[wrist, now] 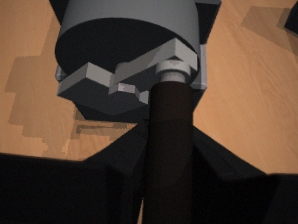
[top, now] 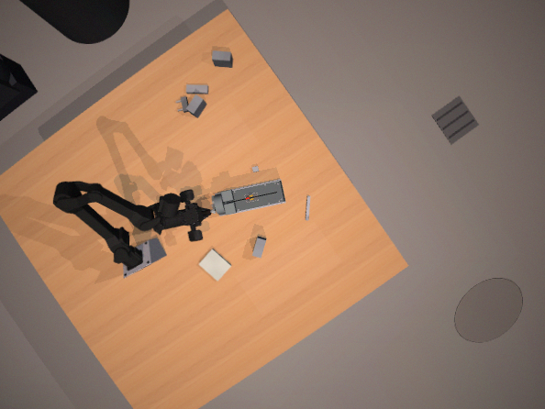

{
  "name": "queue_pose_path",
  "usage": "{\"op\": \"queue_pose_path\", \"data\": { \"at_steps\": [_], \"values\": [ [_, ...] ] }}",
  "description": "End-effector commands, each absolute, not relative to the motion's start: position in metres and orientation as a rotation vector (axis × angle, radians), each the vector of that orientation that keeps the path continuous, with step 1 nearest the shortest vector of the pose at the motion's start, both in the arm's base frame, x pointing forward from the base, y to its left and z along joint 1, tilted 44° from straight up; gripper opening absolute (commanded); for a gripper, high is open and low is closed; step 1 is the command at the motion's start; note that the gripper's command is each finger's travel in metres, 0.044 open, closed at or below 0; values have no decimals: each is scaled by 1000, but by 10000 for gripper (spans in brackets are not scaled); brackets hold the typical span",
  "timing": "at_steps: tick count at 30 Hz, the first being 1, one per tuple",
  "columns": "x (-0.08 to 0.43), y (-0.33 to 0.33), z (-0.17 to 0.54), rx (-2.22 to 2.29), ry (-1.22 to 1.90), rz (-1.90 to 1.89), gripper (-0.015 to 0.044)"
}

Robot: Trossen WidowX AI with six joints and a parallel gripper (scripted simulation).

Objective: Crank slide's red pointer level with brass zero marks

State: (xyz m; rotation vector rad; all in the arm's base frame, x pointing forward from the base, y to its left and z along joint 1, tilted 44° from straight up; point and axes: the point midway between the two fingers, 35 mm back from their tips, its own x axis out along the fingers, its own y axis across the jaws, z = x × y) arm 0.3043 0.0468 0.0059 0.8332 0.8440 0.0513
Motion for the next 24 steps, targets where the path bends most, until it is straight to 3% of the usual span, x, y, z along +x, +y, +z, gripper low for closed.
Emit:
{"op": "queue_pose_path", "data": {
  "at_steps": [1, 2, 19, 24],
  "values": [
    [304, 47, 6, 833, 844, 51, 0],
    [304, 47, 6, 833, 844, 51, 0],
    [304, 47, 6, 833, 844, 51, 440],
    [306, 37, 15, 831, 845, 50, 440]
  ]
}}
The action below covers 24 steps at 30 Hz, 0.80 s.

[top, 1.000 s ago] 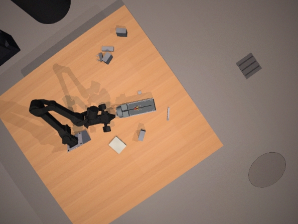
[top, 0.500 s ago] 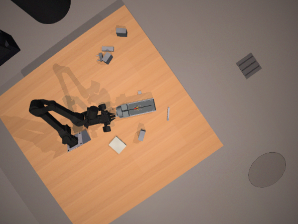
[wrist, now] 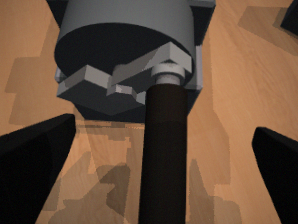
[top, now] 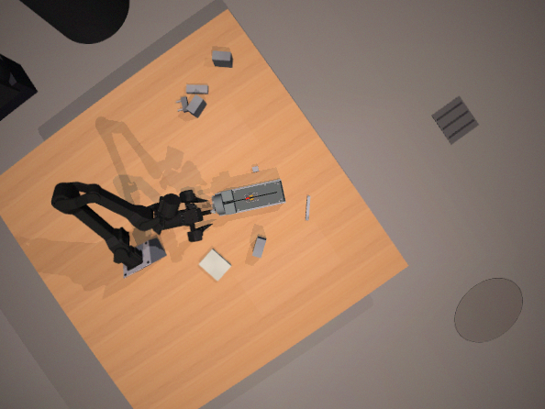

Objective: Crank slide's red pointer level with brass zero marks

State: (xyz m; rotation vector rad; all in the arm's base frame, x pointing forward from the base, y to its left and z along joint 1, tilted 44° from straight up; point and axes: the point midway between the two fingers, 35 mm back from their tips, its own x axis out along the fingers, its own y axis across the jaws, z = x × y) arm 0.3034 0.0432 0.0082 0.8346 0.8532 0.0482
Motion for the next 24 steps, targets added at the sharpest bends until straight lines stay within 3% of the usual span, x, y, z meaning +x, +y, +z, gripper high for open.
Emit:
{"op": "queue_pose_path", "data": {
  "at_steps": [1, 24],
  "values": [
    [306, 35, 17, 831, 845, 50, 440],
    [309, -29, 82, 827, 842, 49, 440]
  ]
}}
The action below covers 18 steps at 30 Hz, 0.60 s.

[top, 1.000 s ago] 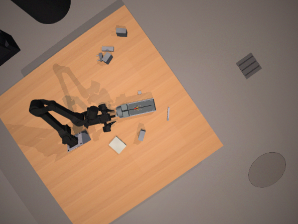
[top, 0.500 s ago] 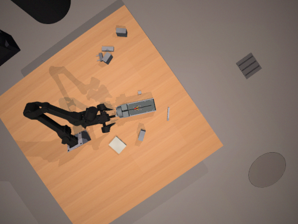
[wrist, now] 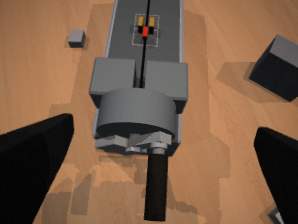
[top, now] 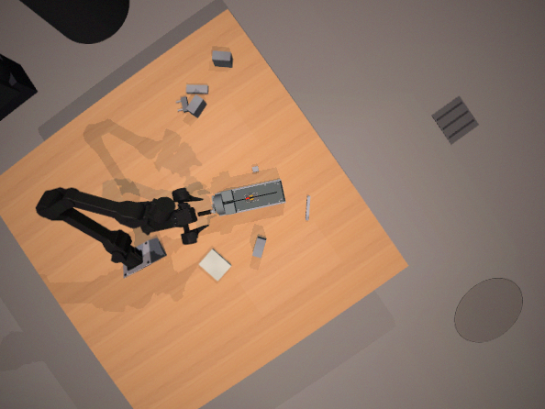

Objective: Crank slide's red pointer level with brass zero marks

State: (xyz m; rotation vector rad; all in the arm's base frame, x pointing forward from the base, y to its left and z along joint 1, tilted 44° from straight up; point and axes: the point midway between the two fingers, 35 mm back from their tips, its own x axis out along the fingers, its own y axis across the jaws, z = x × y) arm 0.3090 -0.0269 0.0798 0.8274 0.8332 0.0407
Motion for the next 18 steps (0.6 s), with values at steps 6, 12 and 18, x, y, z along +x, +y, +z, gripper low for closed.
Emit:
{"op": "queue_pose_path", "data": {
  "at_steps": [6, 12, 18],
  "values": [
    [338, -36, 85, 813, 827, 95, 440],
    [368, -43, 84, 798, 810, 141, 440],
    [397, -50, 79, 782, 793, 188, 440]
  ]
}}
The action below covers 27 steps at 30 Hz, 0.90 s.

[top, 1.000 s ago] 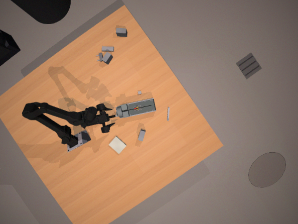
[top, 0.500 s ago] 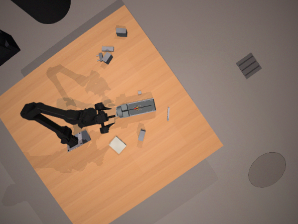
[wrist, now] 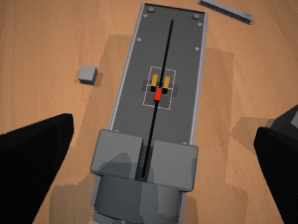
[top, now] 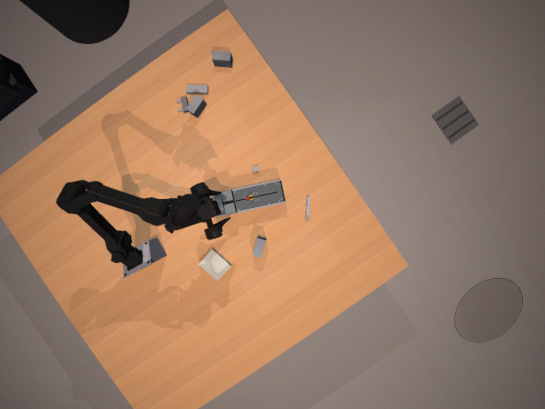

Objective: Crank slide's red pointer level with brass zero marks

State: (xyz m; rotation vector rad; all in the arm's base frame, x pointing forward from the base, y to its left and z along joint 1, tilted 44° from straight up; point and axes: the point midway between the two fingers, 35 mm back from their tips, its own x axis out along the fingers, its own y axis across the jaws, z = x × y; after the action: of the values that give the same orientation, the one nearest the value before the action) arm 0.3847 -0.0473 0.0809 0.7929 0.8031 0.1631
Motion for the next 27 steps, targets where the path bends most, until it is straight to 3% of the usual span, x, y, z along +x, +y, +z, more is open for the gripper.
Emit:
{"op": "queue_pose_path", "data": {
  "at_steps": [1, 10, 27],
  "values": [
    [402, -51, 77, 779, 790, 195, 440],
    [440, -60, 62, 755, 765, 259, 440],
    [442, -14, 14, 758, 763, 261, 440]
  ]
}}
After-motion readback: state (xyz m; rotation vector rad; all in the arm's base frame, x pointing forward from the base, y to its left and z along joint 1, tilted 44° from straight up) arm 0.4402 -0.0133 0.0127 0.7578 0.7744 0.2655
